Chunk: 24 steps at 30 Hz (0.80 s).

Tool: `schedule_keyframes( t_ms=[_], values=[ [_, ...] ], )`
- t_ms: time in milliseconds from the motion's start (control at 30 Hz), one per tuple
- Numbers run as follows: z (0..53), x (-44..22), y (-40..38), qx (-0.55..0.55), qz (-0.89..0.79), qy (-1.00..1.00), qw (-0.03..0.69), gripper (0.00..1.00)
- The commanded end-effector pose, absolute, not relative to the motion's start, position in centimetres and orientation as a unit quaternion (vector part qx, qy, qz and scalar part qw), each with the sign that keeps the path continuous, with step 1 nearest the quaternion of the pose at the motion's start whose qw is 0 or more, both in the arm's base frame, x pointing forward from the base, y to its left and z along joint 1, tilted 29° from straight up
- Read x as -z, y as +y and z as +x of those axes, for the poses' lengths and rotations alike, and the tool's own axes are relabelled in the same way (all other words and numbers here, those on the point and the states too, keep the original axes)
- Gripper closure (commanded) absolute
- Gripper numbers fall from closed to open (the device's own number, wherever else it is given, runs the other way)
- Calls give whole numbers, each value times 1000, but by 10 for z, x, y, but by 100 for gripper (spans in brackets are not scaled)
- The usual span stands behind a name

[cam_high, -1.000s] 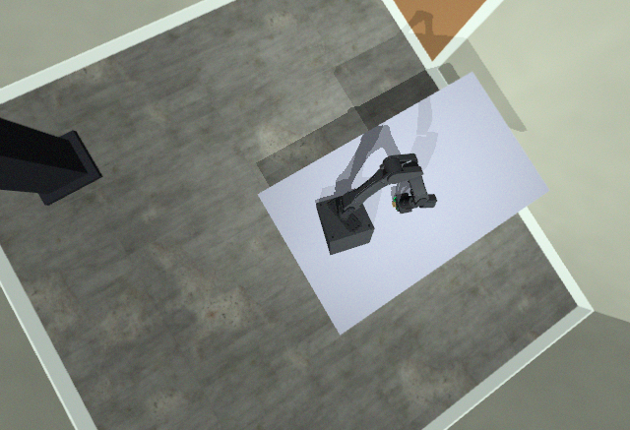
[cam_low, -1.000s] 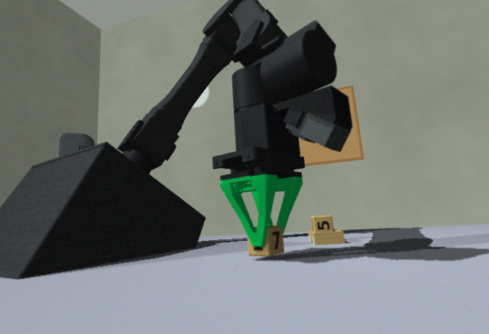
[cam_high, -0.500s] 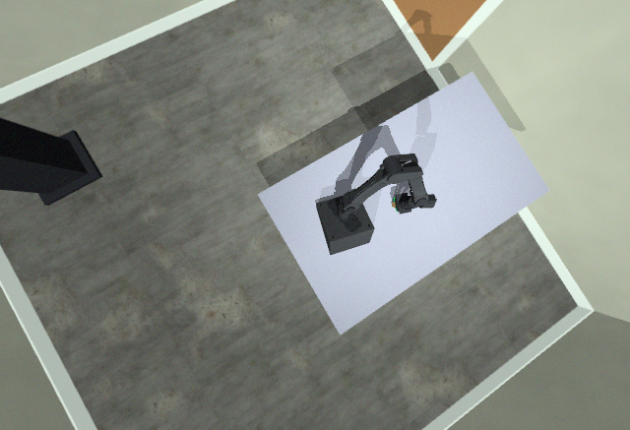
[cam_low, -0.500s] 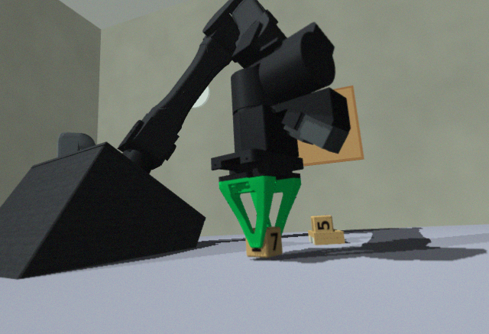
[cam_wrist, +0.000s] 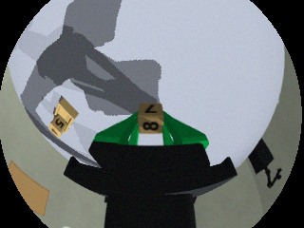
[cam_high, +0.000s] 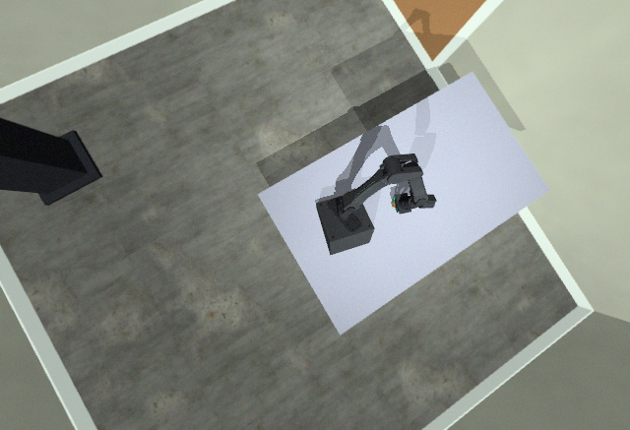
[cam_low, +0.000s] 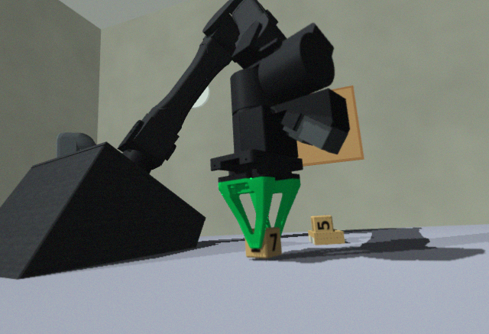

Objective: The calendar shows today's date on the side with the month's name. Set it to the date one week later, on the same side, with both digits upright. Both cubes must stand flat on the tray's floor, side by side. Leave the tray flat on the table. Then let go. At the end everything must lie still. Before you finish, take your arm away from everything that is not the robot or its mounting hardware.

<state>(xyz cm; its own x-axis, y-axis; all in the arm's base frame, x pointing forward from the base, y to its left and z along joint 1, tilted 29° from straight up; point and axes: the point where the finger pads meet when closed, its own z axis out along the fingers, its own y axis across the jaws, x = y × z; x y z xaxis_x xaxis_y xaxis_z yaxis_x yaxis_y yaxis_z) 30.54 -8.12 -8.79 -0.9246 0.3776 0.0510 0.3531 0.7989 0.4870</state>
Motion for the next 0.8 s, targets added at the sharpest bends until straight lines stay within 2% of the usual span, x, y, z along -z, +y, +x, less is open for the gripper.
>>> schedule_keyframes(
  t_ms=[0,767],
  values=[
    [311,79,-89,-249,198,947,44,74],
    [320,75,-91,-247,193,948,51,74]
  ],
)
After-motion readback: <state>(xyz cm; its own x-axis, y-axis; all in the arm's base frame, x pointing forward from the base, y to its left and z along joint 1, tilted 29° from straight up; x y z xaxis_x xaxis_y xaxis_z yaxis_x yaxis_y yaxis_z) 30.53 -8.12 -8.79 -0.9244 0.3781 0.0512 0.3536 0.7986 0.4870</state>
